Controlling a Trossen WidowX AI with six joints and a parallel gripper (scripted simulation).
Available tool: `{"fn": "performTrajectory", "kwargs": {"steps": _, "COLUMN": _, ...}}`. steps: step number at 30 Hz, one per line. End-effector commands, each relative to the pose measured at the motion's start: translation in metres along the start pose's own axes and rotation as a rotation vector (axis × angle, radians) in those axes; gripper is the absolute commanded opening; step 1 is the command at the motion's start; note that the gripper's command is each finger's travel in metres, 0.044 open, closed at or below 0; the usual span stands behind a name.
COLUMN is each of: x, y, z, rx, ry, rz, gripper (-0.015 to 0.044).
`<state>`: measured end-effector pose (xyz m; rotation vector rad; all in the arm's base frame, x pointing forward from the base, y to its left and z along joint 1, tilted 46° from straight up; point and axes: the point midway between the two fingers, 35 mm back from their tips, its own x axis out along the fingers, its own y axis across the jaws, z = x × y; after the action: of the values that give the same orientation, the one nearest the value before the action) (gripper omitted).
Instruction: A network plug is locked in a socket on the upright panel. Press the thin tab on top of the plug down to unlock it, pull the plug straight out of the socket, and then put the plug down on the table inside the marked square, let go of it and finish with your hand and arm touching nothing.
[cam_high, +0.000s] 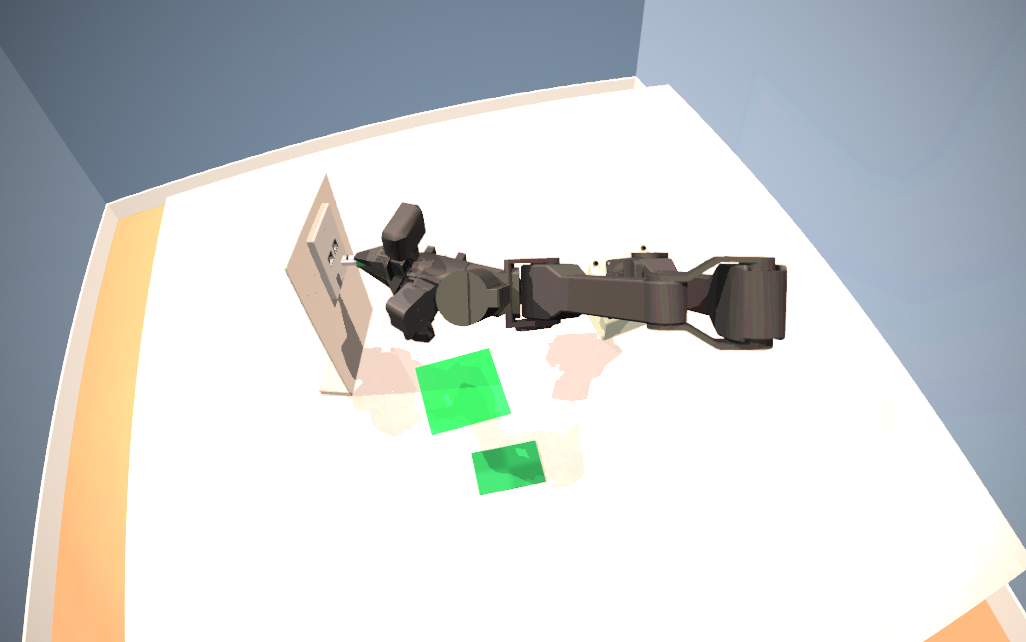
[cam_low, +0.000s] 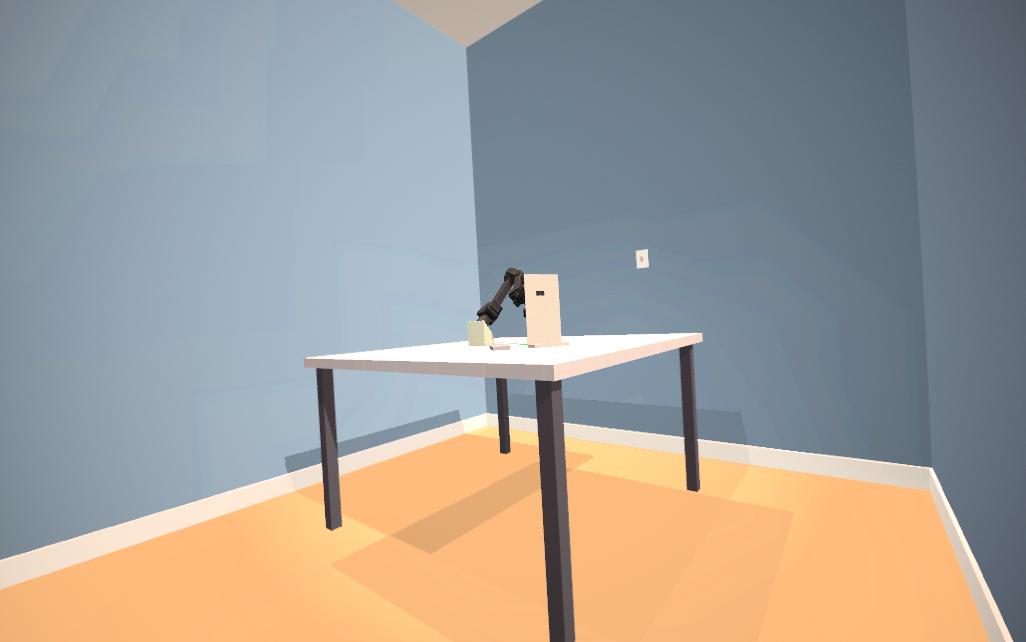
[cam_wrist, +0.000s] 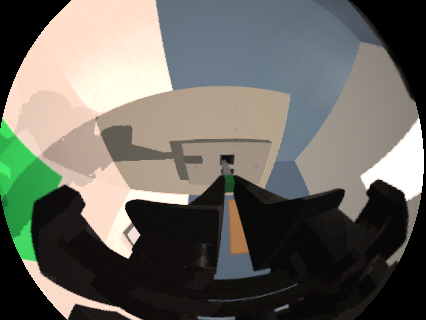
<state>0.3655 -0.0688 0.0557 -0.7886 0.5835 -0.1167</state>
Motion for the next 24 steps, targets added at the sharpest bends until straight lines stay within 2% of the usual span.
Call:
{"fn": "performTrajectory", "kwargs": {"steps": 1, "x": -0.003, "y": 0.0, "z": -0.001, "rx": -0.005, "ry": -0.001, "rz": 0.002, "gripper": 0.0}}
{"fn": "performTrajectory", "kwargs": {"steps": 24, "x": -0.013, "y": 0.0, "z": -0.004, "rx": -0.005, "ry": -0.001, "rz": 0.002, "gripper": 0.0}}
